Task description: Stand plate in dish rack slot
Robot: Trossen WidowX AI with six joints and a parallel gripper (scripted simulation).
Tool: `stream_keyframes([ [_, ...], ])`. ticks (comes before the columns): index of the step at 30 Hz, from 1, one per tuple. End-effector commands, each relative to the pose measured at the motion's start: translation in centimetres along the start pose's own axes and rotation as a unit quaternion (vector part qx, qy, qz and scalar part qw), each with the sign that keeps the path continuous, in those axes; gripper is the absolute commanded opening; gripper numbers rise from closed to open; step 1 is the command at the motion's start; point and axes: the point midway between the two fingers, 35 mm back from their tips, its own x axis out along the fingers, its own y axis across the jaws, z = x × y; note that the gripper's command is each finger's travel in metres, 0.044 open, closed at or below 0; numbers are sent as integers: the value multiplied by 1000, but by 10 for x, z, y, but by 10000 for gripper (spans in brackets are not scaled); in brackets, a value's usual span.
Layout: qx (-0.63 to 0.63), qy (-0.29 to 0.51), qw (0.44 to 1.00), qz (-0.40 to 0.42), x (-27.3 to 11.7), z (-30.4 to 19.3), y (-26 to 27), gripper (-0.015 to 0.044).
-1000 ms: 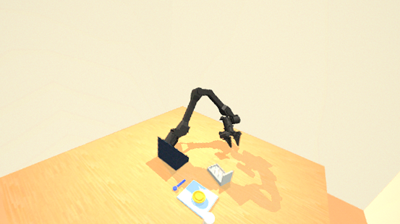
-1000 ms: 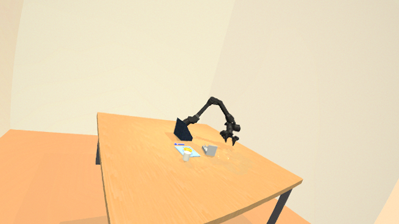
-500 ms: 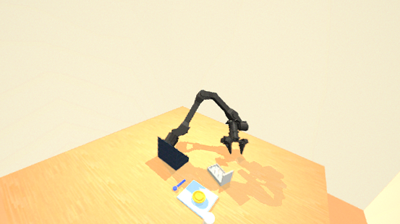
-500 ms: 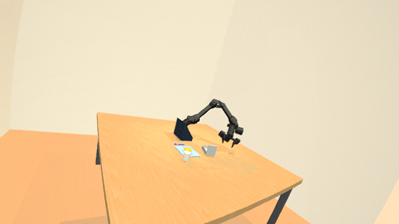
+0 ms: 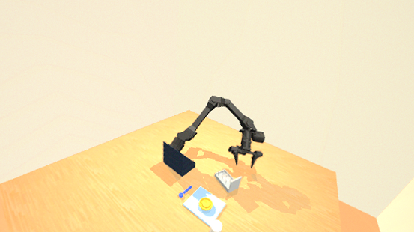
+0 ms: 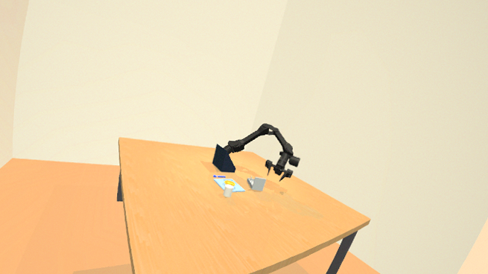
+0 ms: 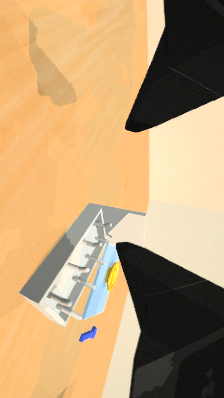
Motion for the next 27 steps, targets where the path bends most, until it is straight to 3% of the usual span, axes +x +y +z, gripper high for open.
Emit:
stream_keyframes([
  [1, 50, -10, 998, 33, 14, -16, 6, 400],
  [27, 361, -63, 911, 187, 71, -116, 67, 400],
])
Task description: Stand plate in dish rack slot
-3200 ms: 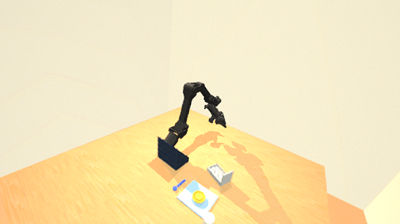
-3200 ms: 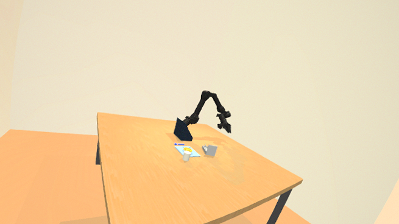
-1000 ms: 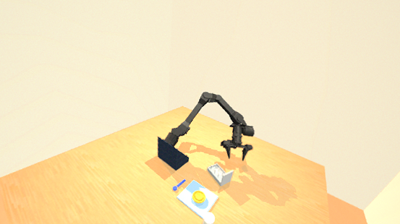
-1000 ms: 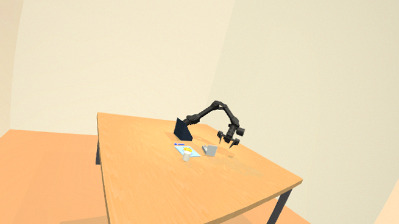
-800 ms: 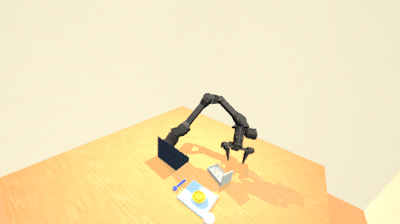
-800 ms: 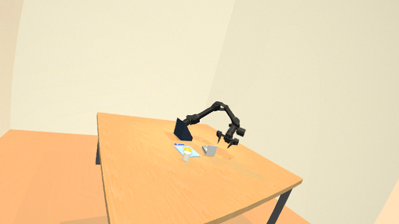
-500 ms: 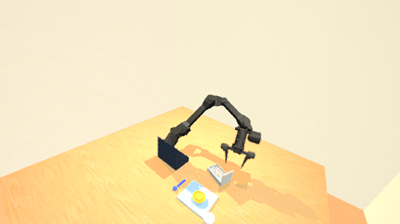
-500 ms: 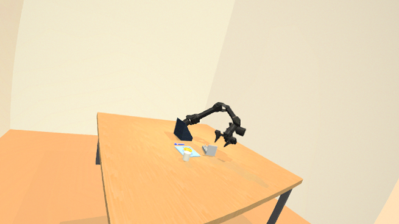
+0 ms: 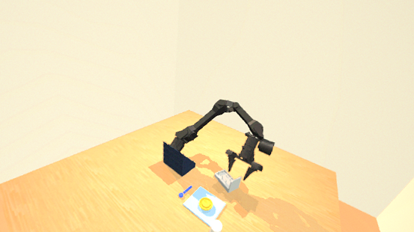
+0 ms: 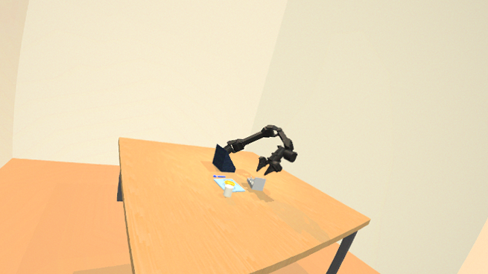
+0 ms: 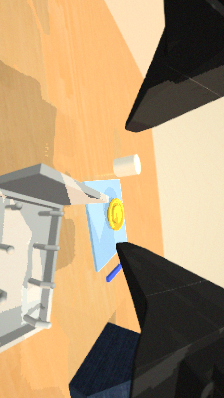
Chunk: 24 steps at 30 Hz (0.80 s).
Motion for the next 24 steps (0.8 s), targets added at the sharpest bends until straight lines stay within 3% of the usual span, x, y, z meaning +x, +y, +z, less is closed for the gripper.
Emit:
stream_keyframes([
  [1, 49, -12, 999, 21, 7, -18, -3, 400],
  [13, 193, -54, 976, 87, 21, -65, -4, 400],
  [24, 341, -102, 922, 151, 31, -107, -2, 400],
])
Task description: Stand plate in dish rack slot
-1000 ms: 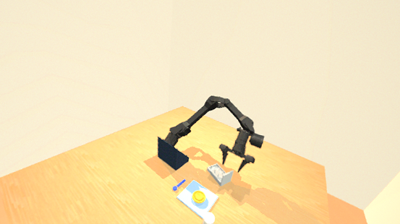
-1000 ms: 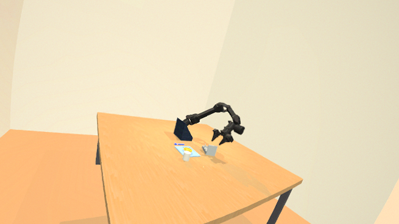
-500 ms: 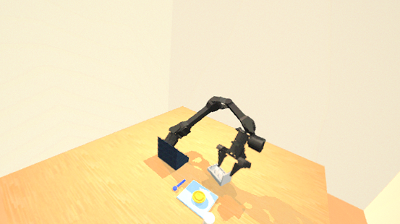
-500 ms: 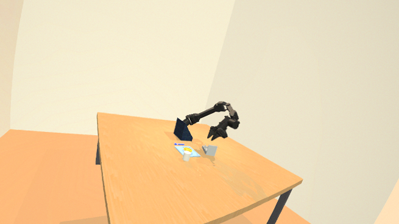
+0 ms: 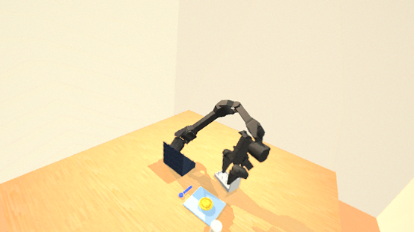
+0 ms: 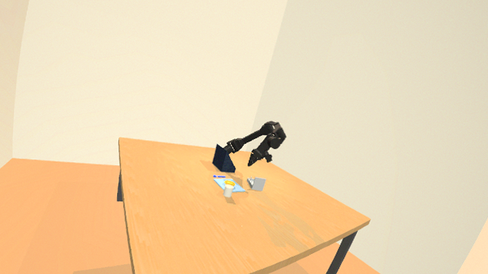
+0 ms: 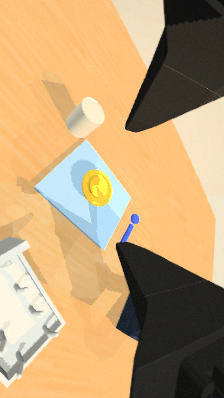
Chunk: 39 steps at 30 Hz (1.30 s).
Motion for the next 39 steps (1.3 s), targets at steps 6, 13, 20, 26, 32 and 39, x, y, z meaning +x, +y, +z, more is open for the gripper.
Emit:
stream_keyframes([
  [6, 129, -45, 989, 55, 0, -31, -18, 400],
  [13, 222, -81, 966, 100, -1, -53, -30, 400],
  [20, 311, -116, 932, 147, -3, -77, -42, 400],
  [26, 341, -129, 917, 164, -4, -85, -45, 400],
  [32, 341, -130, 917, 163, 36, -71, -44, 400],
  [39, 340, -131, 917, 165, 105, -53, -26, 400],
])
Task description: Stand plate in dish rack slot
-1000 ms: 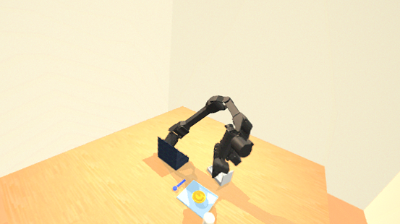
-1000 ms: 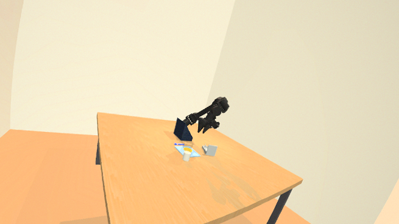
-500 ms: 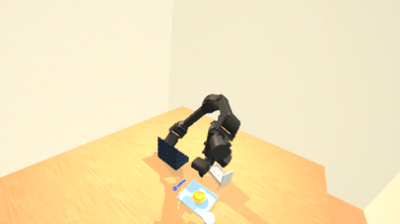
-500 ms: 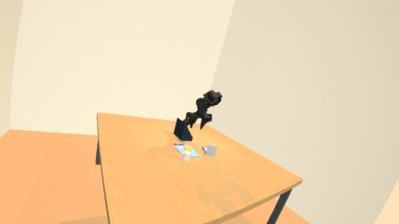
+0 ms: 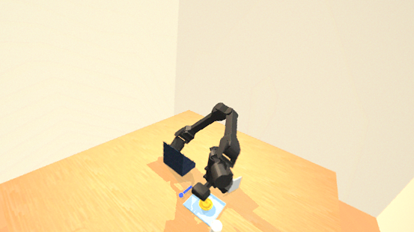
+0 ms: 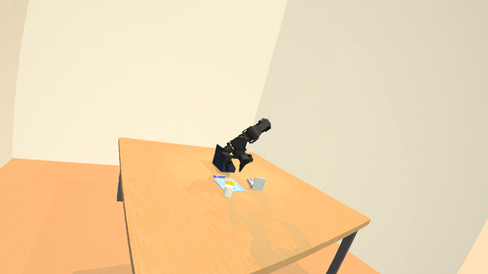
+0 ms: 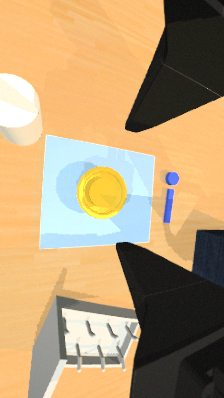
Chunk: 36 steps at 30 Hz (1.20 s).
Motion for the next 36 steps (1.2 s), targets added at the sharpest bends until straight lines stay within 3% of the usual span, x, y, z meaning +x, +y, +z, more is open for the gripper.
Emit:
stream_keyframes([
  [1, 5, 1, 1000, 6, 27, -9, 1, 400],
  [36, 5, 1, 1000, 7, 78, -8, 4, 400],
])
